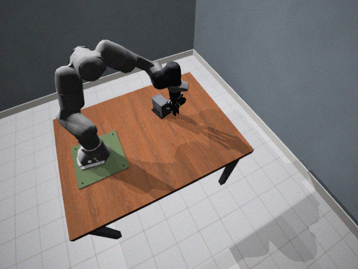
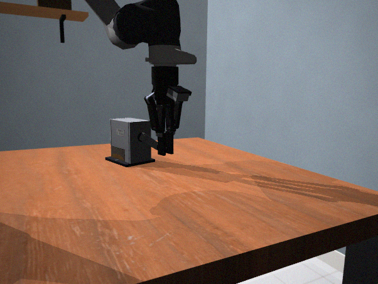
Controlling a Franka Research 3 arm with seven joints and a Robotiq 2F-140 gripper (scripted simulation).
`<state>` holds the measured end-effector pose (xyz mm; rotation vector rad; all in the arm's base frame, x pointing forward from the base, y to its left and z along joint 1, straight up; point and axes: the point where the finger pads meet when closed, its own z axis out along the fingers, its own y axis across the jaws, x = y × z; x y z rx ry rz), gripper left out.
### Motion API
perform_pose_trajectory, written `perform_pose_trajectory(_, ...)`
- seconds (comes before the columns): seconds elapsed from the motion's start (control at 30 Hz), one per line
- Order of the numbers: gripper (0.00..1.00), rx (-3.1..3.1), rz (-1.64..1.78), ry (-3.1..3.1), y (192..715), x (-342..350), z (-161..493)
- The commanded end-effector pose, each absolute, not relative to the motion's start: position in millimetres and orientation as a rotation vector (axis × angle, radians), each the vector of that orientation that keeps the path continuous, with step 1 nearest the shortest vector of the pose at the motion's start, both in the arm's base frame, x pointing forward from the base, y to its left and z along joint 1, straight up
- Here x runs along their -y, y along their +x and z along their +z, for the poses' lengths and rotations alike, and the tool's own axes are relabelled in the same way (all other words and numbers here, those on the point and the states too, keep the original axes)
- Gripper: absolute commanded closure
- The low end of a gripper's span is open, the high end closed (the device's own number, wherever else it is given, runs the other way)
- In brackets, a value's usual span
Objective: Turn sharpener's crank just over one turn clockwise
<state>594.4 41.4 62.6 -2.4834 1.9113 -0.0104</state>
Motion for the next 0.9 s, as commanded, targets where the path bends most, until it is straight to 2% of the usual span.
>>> perform_pose_trajectory(0.0,0.9,-1.908,0.0,-2.496,587,-39,52)
perform_pose_trajectory(0.87,0.9,-1.908,0.0,-2.496,562,-32,39)
